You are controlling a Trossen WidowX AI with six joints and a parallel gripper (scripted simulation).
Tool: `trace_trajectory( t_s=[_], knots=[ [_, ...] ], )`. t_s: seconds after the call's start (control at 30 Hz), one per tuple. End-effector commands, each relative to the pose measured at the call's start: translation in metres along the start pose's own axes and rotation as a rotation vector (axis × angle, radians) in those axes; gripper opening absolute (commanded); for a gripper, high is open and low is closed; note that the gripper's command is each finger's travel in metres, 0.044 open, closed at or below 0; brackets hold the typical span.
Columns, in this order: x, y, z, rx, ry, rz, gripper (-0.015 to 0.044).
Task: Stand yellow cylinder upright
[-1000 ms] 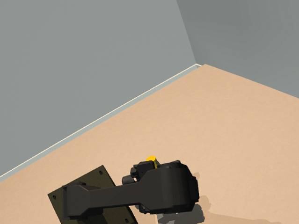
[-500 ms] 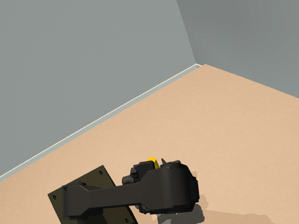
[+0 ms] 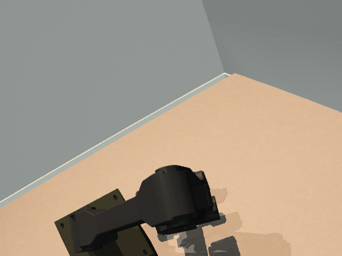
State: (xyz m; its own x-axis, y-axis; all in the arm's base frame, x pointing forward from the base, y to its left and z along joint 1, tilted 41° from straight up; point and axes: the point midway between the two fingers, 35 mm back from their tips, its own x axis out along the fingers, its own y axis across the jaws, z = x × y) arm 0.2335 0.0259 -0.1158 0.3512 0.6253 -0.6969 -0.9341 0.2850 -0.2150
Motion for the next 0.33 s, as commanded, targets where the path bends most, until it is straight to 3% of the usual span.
trace_trajectory(
  t_s=[0.0,0.3],
  knots=[
    [-0.002,0.001,0.018,0.002,0.000,-0.001,0.0400],
    [0.000,0.006,0.047,0.022,0.009,0.017,0.0400]
  ],
)
